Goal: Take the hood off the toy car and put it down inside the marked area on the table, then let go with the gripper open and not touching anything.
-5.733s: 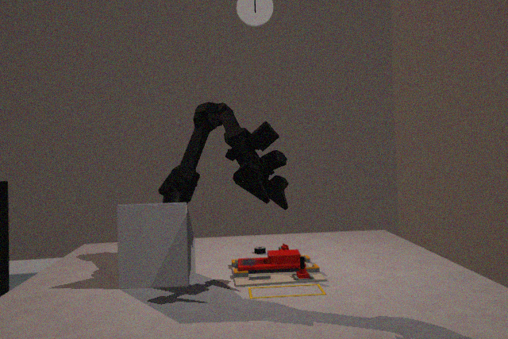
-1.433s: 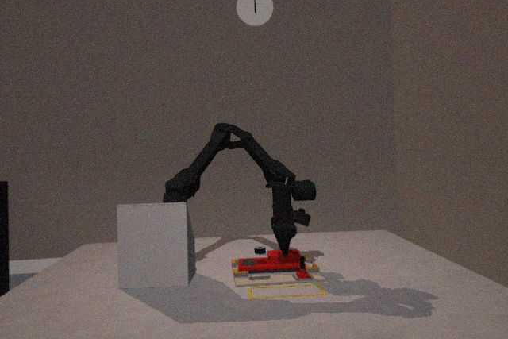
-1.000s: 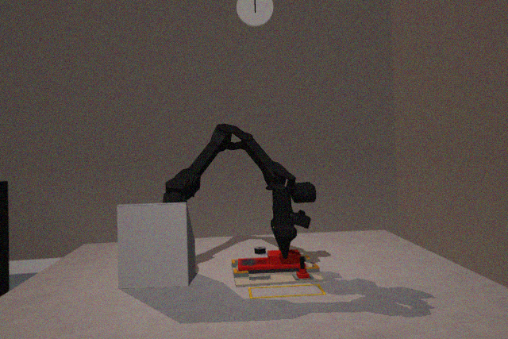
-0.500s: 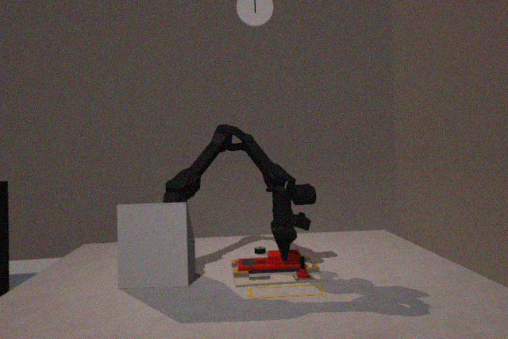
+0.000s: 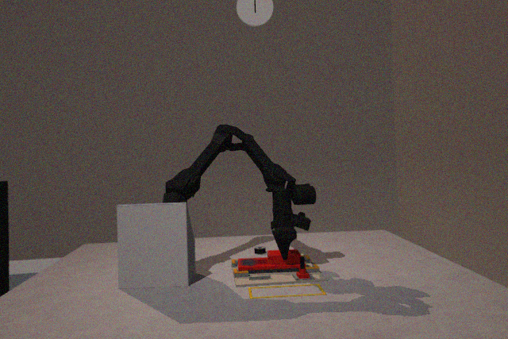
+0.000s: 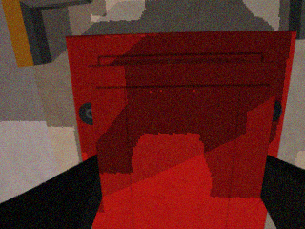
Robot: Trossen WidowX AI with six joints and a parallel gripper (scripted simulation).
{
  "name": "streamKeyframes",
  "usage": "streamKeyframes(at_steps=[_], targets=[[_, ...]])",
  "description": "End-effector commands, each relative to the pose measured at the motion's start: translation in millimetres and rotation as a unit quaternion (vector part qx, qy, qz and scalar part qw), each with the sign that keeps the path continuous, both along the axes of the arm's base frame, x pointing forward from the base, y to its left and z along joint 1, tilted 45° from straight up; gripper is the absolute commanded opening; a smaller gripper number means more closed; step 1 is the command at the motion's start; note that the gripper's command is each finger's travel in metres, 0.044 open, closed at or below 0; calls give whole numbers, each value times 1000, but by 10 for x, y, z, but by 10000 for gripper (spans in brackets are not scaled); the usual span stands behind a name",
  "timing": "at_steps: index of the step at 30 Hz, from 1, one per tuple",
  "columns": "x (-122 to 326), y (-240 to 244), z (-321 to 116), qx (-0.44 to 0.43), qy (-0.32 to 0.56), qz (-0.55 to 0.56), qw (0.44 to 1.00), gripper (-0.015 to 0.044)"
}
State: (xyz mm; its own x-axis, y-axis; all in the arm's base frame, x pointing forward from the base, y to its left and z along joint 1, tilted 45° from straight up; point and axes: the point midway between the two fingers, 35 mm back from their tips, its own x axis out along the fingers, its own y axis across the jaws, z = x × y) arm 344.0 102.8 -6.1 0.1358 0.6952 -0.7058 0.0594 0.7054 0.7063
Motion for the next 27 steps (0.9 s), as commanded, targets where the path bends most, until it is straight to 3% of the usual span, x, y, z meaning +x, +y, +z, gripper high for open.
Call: streamKeyframes(at_steps=[1, 7, 27], targets=[[0, -13, 19, 1, -1, 1, 1000, 137], [-3, -41, 45, 0, -1, 1, 1000, 0], [-19, -134, 135, 0, -1, 0, 1000, 0]])
